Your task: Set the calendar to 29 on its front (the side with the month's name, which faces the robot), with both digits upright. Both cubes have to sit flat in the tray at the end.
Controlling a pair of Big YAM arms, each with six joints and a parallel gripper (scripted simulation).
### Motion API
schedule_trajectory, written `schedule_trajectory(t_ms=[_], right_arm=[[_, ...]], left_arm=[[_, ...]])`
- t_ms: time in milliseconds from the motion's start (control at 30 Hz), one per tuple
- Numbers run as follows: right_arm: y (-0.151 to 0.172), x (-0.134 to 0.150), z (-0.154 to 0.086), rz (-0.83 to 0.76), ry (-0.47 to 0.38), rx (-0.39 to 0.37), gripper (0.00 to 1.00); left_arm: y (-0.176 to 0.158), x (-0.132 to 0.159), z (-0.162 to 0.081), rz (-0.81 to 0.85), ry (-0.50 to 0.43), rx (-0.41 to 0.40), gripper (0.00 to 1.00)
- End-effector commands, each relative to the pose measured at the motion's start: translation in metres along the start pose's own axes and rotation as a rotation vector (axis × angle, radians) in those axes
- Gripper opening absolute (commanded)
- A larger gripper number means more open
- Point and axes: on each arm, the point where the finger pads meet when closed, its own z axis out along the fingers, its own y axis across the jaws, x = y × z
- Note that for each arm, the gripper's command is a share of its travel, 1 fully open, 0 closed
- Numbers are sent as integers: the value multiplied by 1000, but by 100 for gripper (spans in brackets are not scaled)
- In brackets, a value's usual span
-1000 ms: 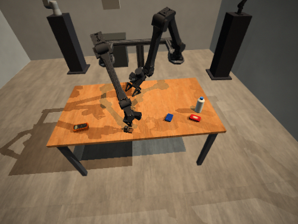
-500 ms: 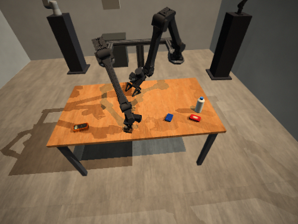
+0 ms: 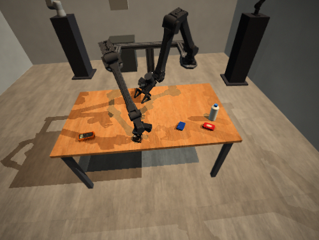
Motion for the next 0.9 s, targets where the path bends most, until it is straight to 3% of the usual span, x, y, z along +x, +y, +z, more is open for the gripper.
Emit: schedule_trajectory(t_ms=[0,567,600,833,867], right_arm=[[-30,-6,-12,61,-27,45,26],[-26,-3,-4,53,-42,61,26],[-12,-6,0,19,-36,49,26],[8,2,11,13,-18,17,26],[-10,2,0,30,-29,39,26]], left_arm=[[1,-9,2,0,-16,-1,100],[1,-9,2,0,-16,-1,100],[1,-9,2,0,-16,-1,100],[1,-9,2,0,-16,-1,100],[1,-9,2,0,-16,-1,100]])
